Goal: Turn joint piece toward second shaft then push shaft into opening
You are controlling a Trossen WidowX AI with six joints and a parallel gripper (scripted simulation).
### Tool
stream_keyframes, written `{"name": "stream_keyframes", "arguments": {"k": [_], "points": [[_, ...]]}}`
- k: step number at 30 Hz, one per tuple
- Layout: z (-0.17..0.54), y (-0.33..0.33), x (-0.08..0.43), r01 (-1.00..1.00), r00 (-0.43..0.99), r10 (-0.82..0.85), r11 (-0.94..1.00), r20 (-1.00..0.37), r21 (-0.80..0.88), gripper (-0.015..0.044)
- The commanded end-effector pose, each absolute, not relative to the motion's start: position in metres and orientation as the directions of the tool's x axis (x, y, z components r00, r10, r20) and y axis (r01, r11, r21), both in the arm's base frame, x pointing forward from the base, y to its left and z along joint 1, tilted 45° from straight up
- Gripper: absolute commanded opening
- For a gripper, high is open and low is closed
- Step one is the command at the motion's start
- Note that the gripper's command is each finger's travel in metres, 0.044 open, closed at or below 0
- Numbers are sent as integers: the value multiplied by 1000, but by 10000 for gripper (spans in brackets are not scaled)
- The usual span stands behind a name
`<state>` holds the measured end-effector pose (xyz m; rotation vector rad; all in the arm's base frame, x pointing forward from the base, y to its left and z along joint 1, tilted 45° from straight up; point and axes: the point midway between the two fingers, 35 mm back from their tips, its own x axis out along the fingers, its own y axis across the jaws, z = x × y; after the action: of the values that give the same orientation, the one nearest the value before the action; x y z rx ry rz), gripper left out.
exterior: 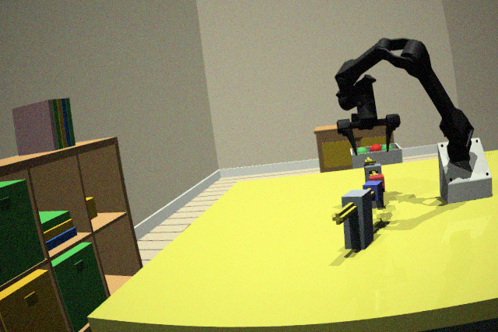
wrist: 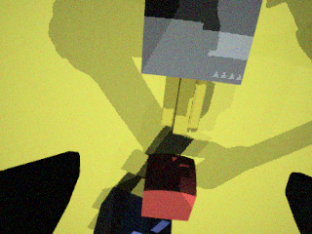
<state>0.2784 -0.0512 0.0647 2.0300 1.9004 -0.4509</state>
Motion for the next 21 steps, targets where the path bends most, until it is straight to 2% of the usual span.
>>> {"name": "stream_keyframes", "arguments": {"k": [1, 11, 21], "points": [[60, -56, 280, 997, 67, 892, -44, -446, 61, 440], [30, -90, 286, 930, 68, 857, 130, -510, 343, 440], [-2, -125, 287, 764, 67, 817, 327, -573, 556, 440]]}}
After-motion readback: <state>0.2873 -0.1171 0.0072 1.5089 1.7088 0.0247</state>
